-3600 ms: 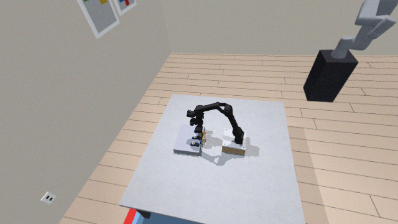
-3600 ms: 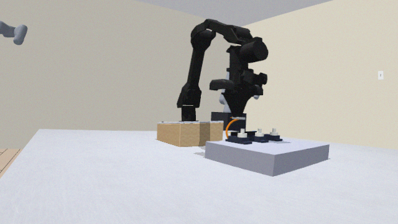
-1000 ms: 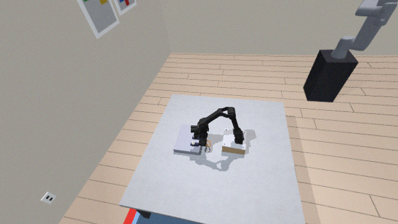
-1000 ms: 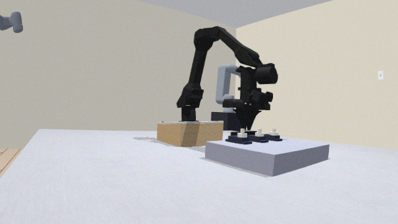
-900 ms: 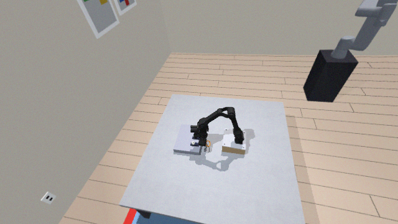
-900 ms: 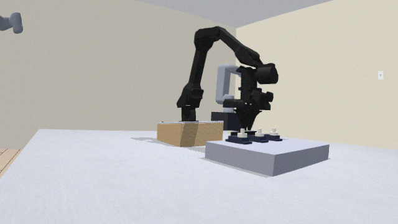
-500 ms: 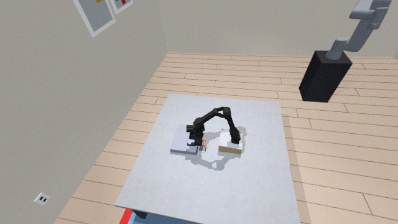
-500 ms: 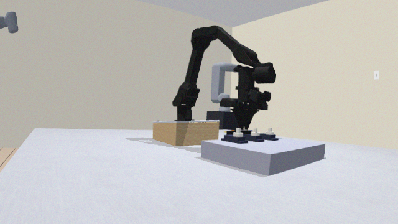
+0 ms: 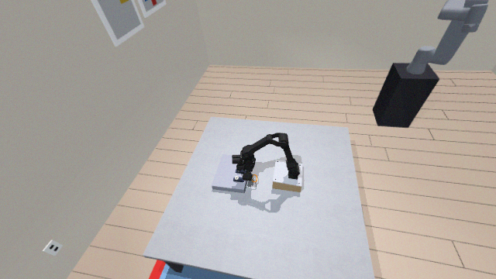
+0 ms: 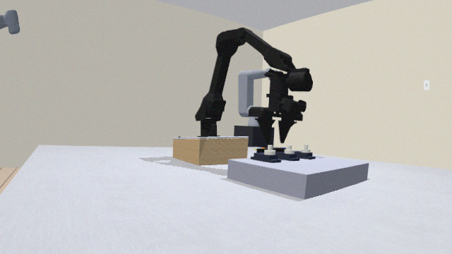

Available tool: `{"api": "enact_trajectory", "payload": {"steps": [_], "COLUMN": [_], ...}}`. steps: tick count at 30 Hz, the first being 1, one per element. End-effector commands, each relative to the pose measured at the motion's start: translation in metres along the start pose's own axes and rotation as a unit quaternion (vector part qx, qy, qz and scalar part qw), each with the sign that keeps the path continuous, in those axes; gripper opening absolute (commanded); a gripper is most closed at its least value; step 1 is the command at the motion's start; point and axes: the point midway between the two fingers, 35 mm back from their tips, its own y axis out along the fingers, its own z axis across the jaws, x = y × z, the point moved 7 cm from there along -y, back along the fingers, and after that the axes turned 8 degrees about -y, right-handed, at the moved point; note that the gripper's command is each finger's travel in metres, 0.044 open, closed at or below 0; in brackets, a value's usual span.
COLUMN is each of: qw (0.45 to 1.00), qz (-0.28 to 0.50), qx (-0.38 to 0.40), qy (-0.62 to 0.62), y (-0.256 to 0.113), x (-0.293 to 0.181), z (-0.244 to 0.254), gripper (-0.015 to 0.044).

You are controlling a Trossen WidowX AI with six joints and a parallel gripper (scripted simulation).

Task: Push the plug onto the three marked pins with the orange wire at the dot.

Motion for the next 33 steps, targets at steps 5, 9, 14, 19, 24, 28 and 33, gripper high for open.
{"api": "enact_trajectory", "payload": {"steps": [5, 9, 14, 19, 24, 28, 33], "qw": [1.000, 1.000, 1.000, 1.000, 1.000, 1.000, 1.000], "qz": [-0.016, -0.016, -0.016, -0.016, -0.016, -0.016, -0.016], "qx": [0.001, 0.001, 0.001, 0.001, 0.001, 0.001, 0.001], "qy": [-0.001, -0.001, -0.001, -0.001, -0.001, -0.001, -0.001], "y": [-0.0432, -0.0432, -0.0432, -0.0432, -0.0432, -0.0432, -0.0432], "x": [0.0009, 0.0009, 0.0009, 0.0009, 0.0009, 0.0009, 0.0009], "z": [0.0000, 0.0000, 0.0000, 0.0000, 0.0000, 0.0000, 0.0000], "gripper": [0.0440, 0.0440, 0.0440, 0.0440, 0.0440, 0.0440, 0.0440]}}
